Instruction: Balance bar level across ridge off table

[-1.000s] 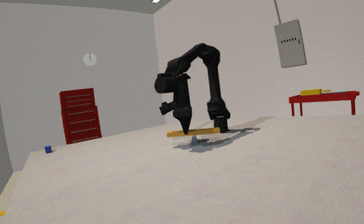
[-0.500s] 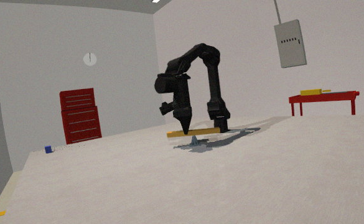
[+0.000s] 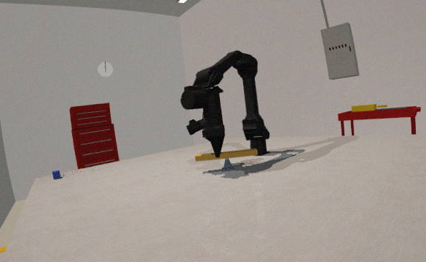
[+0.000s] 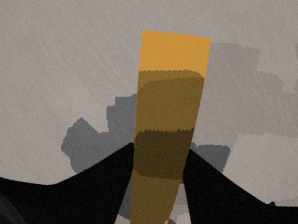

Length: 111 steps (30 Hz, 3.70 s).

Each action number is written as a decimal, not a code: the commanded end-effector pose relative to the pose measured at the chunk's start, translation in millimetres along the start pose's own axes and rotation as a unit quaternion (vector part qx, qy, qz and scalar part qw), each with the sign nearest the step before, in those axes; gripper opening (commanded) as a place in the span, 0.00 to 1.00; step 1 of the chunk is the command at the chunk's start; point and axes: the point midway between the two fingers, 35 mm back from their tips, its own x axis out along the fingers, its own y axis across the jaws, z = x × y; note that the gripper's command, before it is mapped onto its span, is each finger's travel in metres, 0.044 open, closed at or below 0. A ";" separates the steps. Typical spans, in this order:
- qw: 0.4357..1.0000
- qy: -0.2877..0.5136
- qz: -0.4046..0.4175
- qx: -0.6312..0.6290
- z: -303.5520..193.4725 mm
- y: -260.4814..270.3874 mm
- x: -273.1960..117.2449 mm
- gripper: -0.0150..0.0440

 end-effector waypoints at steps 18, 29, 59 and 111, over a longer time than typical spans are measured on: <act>1.000 0.000 0.000 0.000 0.4 0.2 0.5 0.25; 1.000 0.000 0.001 0.000 0.3 0.3 0.2 0.25; 1.000 0.000 0.001 0.000 0.3 0.3 0.2 0.30; 1.000 0.000 0.001 0.000 0.3 0.3 0.2 0.57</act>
